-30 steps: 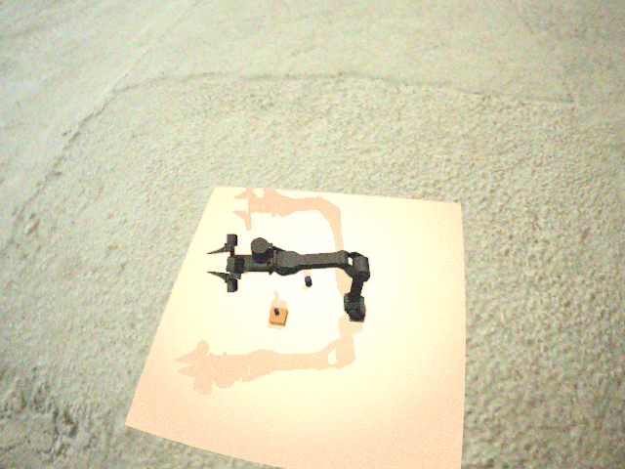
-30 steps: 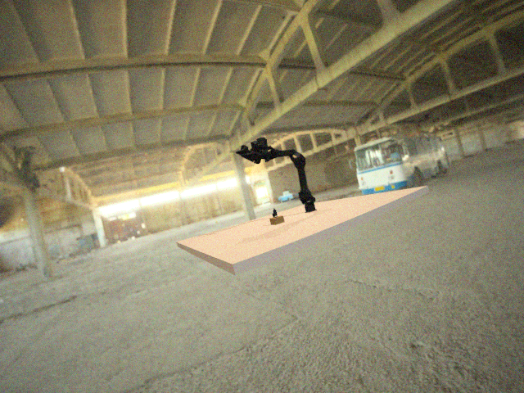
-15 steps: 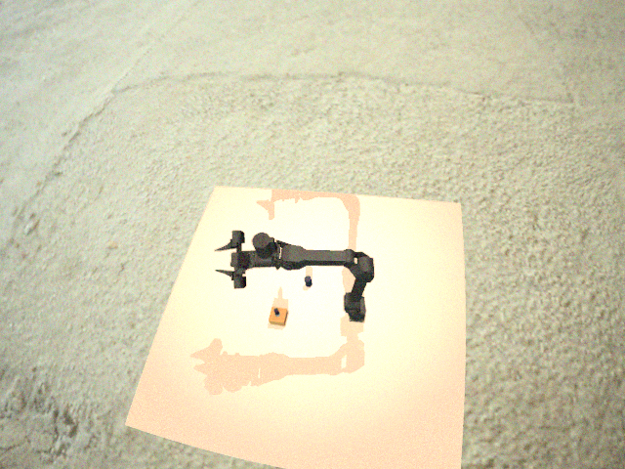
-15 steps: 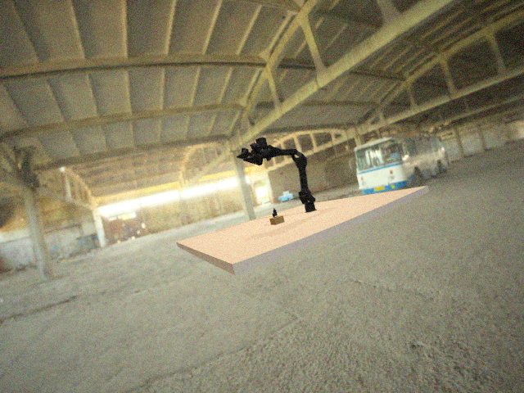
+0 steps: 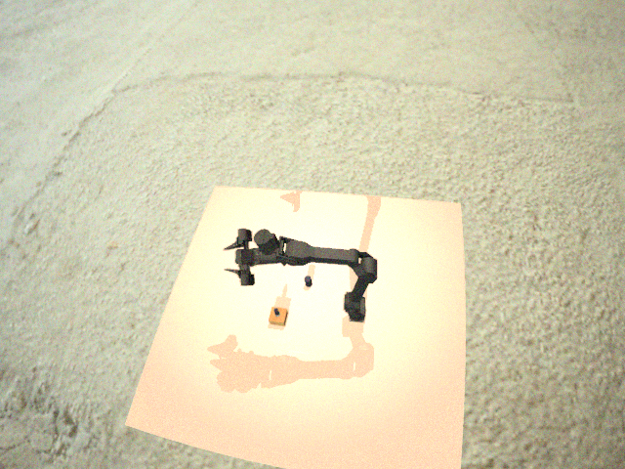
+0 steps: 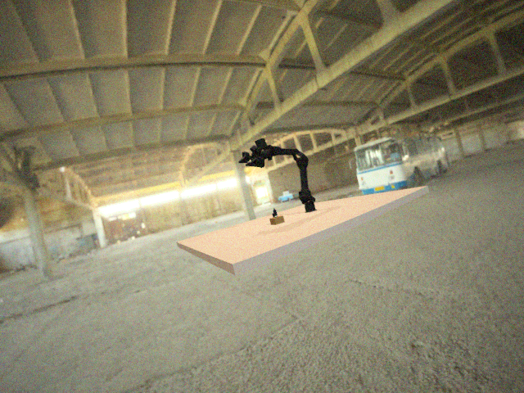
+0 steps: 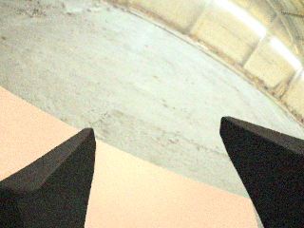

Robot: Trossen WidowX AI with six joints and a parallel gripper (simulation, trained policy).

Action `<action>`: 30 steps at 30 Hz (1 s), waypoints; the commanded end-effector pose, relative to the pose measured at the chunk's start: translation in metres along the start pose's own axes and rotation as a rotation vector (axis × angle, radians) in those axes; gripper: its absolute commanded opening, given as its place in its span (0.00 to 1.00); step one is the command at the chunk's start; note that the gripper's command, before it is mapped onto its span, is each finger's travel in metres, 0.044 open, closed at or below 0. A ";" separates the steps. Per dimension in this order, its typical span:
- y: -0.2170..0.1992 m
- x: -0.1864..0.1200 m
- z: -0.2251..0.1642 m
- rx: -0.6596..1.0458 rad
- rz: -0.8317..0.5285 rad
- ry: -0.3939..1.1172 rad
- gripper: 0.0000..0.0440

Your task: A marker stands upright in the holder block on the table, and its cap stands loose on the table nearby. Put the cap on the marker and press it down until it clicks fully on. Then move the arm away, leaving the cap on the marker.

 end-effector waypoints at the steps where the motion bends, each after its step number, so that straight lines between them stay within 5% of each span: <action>1: -0.003 -0.005 -0.001 0.016 0.001 0.021 0.73; 30: -0.019 -0.025 -0.046 0.129 -0.009 0.365 0.74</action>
Point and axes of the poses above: the point midway between the two fingers, 35 mm back from their tips, its own x axis out along the fingers, its own y axis across the jaws, z = x × y, the point moved 10 cm from there along -x, back along the fingers, and after that the axes turned 12 degrees about x, right-handed, at the moved point
